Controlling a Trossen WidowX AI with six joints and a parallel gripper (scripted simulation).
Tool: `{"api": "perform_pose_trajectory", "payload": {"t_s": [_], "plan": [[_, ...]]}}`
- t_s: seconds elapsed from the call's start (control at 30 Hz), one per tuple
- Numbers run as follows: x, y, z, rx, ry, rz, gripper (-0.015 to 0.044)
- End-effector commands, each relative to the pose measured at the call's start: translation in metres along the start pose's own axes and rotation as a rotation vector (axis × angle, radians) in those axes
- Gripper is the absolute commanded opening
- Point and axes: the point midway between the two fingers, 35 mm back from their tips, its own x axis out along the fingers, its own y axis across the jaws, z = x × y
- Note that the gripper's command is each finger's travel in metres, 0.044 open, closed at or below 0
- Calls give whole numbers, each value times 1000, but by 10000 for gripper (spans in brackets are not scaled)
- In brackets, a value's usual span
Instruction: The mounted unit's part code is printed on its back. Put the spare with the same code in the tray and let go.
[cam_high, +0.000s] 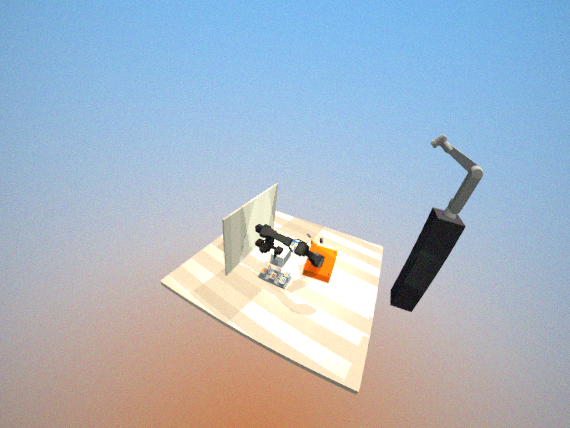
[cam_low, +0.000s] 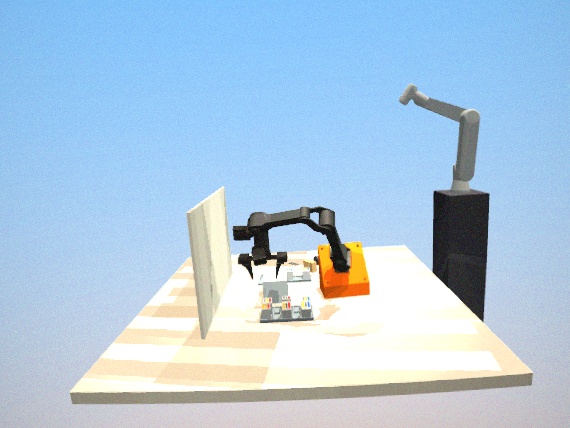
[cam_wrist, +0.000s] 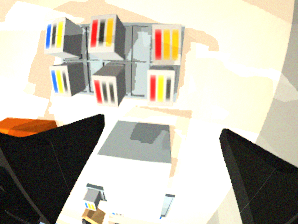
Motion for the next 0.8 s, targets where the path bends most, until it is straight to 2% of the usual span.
{"api": "perform_pose_trajectory", "payload": {"t_s": [0.0, 0.13, 0.3, 0.33, 0.77], "plan": [[2, 4, 4, -78, -6, -5, 440], [2, 4, 4, -78, -6, -5, 440], [32, 4, 3, -78, -7, -5, 309], [40, 4, 3, -78, -7, -5, 300], [46, 4, 2, -78, -7, -5, 300]]}}
